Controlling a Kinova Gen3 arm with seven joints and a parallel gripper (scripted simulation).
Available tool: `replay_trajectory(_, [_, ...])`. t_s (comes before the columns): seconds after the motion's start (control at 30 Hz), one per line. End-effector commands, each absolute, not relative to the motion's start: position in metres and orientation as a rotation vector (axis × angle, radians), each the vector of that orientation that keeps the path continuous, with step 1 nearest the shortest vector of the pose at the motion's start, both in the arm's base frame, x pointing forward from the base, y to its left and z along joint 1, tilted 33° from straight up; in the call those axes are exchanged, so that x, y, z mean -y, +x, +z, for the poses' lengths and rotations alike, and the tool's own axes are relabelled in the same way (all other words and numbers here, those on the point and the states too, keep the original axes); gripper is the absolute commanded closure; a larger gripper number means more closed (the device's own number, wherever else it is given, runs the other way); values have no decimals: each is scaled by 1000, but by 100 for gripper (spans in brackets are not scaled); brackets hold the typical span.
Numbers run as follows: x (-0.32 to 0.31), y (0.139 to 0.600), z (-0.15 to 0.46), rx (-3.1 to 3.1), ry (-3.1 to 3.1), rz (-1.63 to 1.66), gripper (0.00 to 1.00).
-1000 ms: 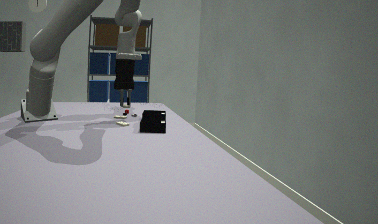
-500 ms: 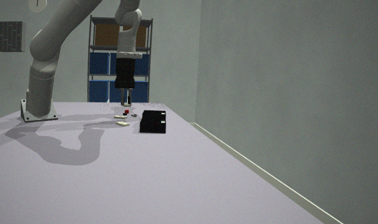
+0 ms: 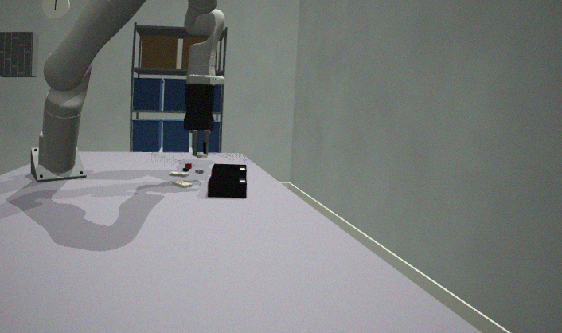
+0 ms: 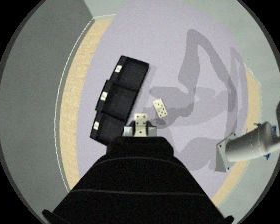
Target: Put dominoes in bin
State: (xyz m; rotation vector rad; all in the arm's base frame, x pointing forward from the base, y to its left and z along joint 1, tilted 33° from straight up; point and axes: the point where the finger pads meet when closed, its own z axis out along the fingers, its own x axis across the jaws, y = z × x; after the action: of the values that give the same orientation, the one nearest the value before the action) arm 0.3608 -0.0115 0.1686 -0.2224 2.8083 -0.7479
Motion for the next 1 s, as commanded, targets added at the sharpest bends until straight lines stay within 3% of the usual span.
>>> replay_trajectory(0.0, [21,376,179,-2787,-45,-719,51])
replay_trajectory(0.4, [45,420,207,-2731,273,-660,51])
replay_trajectory(0.97, [46,420,205,-2731,273,-660,51])
